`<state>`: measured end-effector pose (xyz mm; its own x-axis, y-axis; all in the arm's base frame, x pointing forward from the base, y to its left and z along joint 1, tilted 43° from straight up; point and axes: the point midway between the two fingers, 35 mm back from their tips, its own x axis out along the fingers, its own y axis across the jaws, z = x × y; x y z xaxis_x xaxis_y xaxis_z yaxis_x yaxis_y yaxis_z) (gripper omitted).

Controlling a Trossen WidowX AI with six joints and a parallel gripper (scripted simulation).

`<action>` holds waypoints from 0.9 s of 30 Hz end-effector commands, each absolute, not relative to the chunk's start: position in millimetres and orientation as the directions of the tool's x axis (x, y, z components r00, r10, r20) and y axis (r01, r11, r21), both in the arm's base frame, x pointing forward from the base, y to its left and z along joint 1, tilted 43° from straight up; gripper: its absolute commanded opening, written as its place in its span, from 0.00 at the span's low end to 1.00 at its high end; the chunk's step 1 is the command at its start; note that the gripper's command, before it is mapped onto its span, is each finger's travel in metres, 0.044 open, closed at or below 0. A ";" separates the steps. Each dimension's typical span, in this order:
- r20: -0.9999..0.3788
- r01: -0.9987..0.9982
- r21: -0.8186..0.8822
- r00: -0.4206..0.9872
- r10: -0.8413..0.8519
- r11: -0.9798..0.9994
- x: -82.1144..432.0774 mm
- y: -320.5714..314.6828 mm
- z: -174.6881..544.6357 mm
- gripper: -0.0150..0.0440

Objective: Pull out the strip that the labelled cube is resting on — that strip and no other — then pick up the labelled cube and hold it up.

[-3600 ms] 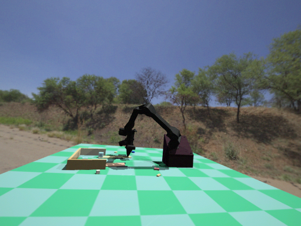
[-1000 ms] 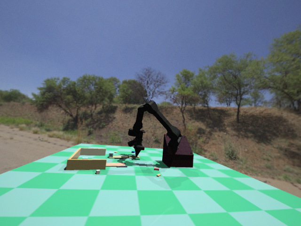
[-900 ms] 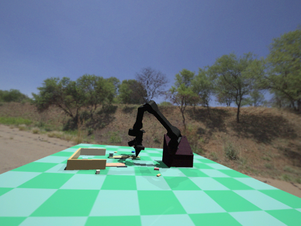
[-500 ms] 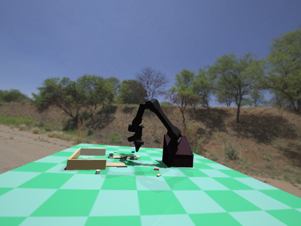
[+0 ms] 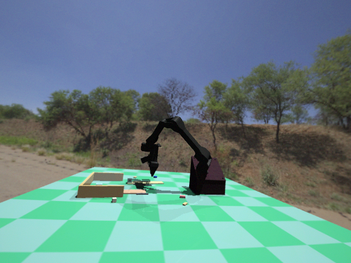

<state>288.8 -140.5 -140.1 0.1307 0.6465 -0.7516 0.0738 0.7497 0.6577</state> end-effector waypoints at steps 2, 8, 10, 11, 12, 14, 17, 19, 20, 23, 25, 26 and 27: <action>-0.747 0.079 0.663 0.132 0.652 0.744 307.4 -142.0 -135.9 1.00; -0.746 0.078 0.664 0.133 0.652 0.744 331.2 -145.3 -128.5 1.00; -0.746 0.078 0.664 0.133 0.652 0.744 339.0 -146.3 -126.2 1.00; -0.746 0.078 0.664 0.134 0.652 0.744 342.8 -146.7 -125.0 1.00; -0.746 0.077 0.664 0.134 0.652 0.744 347.0 -147.2 -123.8 1.00; -0.746 0.077 0.664 0.134 0.652 0.744 355.0 -148.1 -121.5 1.00; -0.746 0.077 0.664 0.135 0.652 0.744 366.8 -149.2 -118.2 1.00; -0.746 0.076 0.664 0.135 0.652 0.744 374.8 -149.9 -116.0 1.00; -0.746 0.076 0.664 0.135 0.652 0.744 379.2 -150.2 -114.9 1.00; -0.746 0.076 0.664 0.136 0.652 0.744 391.0 -150.9 -111.9 1.00; -0.746 0.075 0.664 0.136 0.652 0.744 399.1 -151.2 -110.0 1.00; -0.746 0.075 0.664 0.136 0.652 0.744 403.6 -151.3 -109.1 1.00; -0.745 0.075 0.664 0.136 0.652 0.744 407.3 -151.3 -108.3 1.00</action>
<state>396.7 -152.8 -108.7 0.1380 0.6462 -0.7506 0.0689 0.7497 0.6582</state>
